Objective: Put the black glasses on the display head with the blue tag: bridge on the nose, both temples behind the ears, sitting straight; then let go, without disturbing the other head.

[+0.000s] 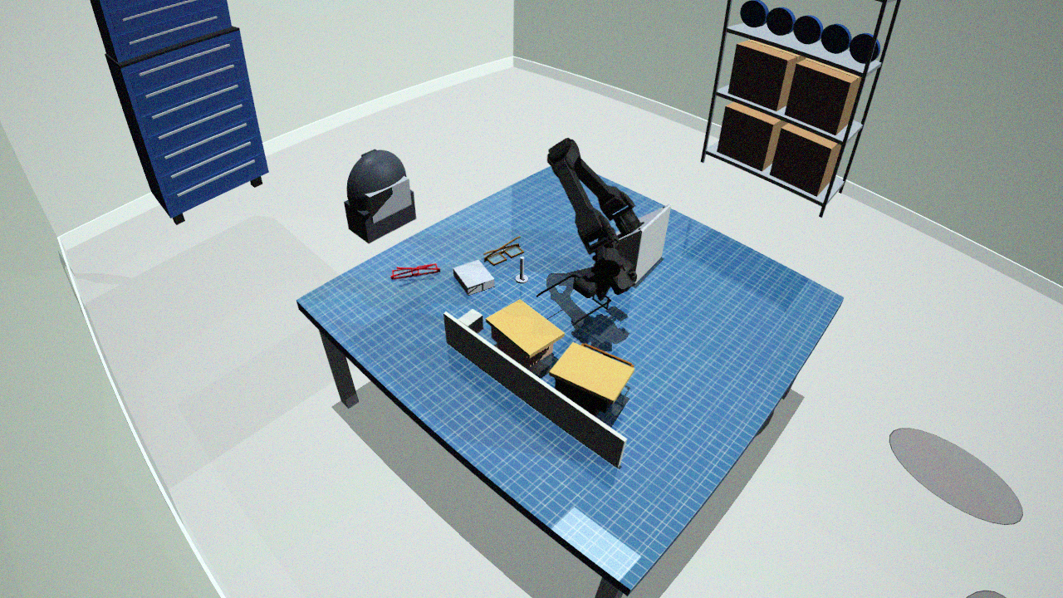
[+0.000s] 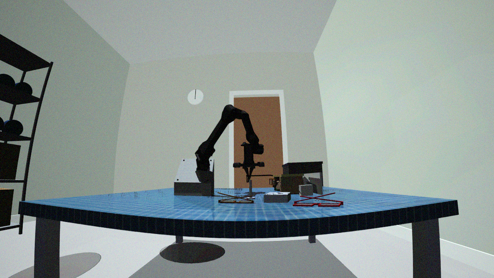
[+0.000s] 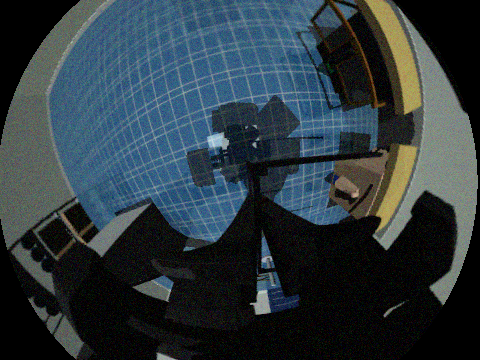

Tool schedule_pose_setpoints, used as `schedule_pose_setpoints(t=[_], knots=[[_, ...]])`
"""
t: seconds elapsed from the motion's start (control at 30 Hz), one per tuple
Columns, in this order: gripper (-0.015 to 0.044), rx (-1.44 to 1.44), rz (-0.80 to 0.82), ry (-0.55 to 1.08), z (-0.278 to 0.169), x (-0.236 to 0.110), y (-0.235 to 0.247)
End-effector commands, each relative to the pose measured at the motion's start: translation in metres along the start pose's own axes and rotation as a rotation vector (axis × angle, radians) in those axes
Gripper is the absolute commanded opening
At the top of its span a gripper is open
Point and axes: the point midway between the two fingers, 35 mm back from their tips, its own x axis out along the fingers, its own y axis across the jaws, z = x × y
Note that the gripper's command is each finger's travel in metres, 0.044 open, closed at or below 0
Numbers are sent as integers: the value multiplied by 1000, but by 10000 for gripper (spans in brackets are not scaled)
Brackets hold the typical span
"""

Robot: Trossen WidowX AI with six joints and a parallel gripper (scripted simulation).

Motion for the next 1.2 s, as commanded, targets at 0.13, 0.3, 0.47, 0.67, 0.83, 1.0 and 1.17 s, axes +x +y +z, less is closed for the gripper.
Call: schedule_pose_setpoints(t=[0.13,0.3,0.47,0.67,0.83,1.0,1.17], knots=[[0,-8,4,7,-1,9,1],[0,-8,4,7,-2,14,1],[0,-8,4,7,-3,17,2],[0,-8,4,7,-3,18,-1],[0,-8,4,1,-3,18,-7],[0,-8,4,-3,-3,18,-15],[0,-7,3,-3,-3,18,-23]])
